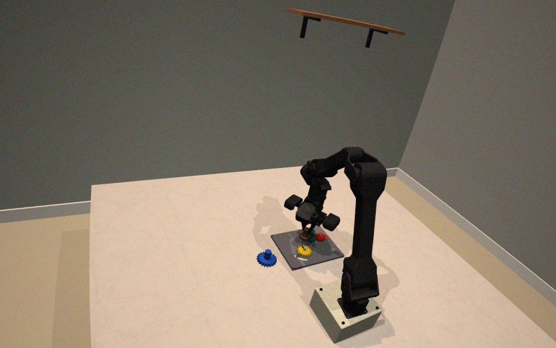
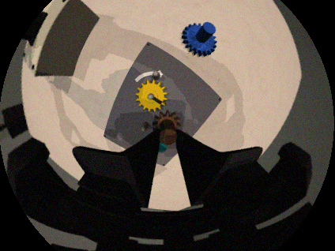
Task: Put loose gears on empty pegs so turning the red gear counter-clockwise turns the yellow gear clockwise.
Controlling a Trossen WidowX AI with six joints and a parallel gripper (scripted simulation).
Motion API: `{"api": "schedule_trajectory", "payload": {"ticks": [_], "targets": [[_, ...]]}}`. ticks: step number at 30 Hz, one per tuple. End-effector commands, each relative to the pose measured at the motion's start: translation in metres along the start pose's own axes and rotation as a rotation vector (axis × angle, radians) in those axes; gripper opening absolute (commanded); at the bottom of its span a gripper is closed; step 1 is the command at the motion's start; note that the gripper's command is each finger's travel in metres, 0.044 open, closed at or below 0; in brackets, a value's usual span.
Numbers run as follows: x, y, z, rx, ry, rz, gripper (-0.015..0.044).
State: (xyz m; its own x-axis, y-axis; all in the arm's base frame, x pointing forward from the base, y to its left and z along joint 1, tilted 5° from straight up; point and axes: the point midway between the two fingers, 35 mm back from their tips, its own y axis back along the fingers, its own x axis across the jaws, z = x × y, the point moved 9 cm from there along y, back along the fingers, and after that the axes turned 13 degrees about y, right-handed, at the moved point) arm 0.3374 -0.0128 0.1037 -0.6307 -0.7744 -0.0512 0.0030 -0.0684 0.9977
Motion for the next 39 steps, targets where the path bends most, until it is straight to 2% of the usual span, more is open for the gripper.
{"api": "schedule_trajectory", "payload": {"ticks": [1,10,16,39], "targets": [[0.001,-0.008,0.001,-0.004,-0.077,0.009,0.0],[0.001,-0.022,0.001,-0.003,-0.31,0.01,0.0],[0.002,-0.019,0.001,-0.002,-0.391,0.01,0.0],[0.002,-0.024,0.001,-0.005,0.094,0.009,0.0]]}}
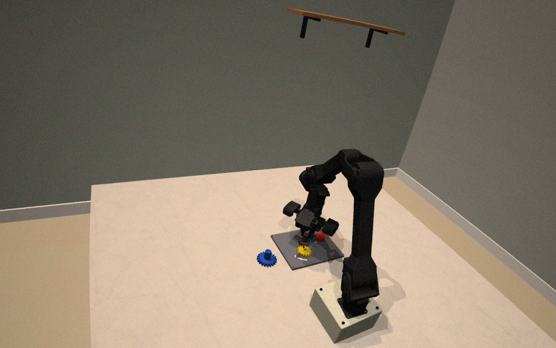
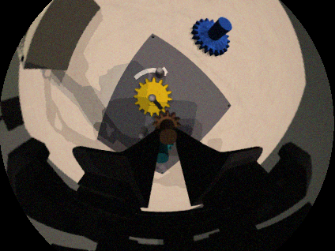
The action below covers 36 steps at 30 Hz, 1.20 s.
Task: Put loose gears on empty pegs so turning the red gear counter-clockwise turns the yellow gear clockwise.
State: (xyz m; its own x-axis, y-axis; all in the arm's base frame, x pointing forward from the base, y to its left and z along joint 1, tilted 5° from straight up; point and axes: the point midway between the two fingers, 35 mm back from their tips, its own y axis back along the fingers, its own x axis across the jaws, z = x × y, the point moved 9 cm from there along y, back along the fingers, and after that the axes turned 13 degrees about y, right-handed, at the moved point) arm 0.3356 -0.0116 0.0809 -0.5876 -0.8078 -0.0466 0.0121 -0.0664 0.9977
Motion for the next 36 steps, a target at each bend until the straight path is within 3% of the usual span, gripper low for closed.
{"api": "schedule_trajectory", "payload": {"ticks": [1,8,14,27,28,32,36], "targets": [[0.0,-0.002,-0.001,0.001,0.035,0.002,0.0],[-0.001,-0.003,0.0,0.001,-0.078,0.002,0.0],[0.0,0.0,0.0,0.001,-0.149,0.002,0.014],[-0.001,0.046,0.0,0.002,-0.212,0.002,0.014],[0.0,0.041,0.0,-0.002,-0.202,0.004,0.0166],[0.001,0.086,0.003,-0.002,-0.202,0.004,0.0271],[0.002,0.089,0.004,-0.002,-0.202,0.004,0.0376]]}}
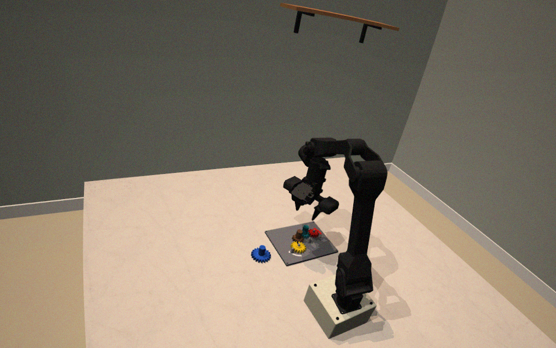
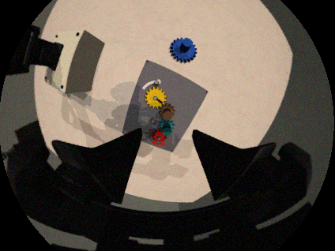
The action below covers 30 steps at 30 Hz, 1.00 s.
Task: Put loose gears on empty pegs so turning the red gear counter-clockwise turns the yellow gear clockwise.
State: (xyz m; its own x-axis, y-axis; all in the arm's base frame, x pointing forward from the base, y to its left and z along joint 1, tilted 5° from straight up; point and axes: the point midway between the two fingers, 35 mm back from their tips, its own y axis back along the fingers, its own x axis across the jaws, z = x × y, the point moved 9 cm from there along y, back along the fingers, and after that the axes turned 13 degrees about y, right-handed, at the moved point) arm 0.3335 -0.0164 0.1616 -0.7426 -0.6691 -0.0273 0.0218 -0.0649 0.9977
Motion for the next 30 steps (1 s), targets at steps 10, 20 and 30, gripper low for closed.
{"api": "schedule_trajectory", "payload": {"ticks": [10,20,30], "targets": [[0.0005,0.0084,0.0009,0.004,0.007,-0.004,0.044],[0.0005,0.0084,0.0009,0.004,0.007,-0.004,0.044],[0.0005,0.0084,0.0009,0.004,0.007,-0.004,0.044]]}}
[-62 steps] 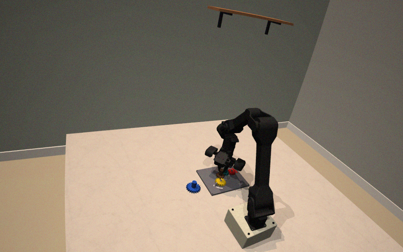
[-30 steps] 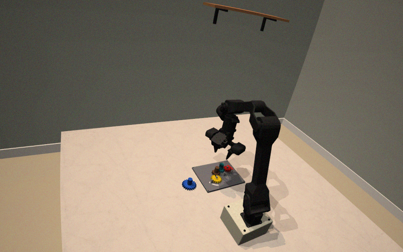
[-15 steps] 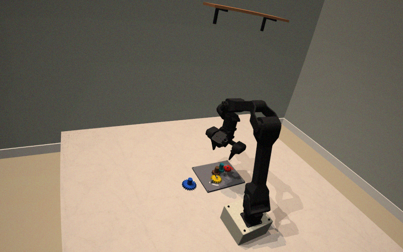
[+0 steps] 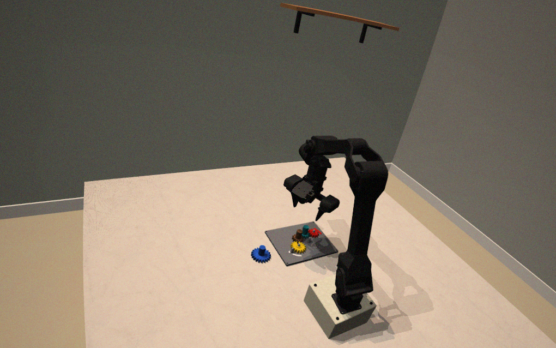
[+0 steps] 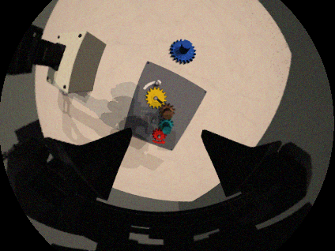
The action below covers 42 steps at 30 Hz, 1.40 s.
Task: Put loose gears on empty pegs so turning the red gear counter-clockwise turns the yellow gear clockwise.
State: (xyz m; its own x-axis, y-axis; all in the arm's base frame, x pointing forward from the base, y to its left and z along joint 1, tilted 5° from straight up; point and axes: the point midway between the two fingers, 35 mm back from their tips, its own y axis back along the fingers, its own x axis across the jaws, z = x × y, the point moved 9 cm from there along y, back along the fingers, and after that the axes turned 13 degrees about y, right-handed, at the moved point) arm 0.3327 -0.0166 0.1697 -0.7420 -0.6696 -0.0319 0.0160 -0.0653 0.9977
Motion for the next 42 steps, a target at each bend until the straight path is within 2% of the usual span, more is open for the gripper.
{"api": "schedule_trajectory", "payload": {"ticks": [1,18,28,37,42], "targets": [[0.0,0.0,0.0,0.0,0.006,0.0,0.044],[-0.007,0.002,0.008,0.0,0.006,0.0,0.044],[-0.074,0.023,0.153,-0.005,0.006,-0.007,0.044],[-0.07,0.042,0.283,-0.028,0.003,-0.008,0.044],[-0.065,0.045,0.3,-0.03,0.006,-0.008,0.044]]}}
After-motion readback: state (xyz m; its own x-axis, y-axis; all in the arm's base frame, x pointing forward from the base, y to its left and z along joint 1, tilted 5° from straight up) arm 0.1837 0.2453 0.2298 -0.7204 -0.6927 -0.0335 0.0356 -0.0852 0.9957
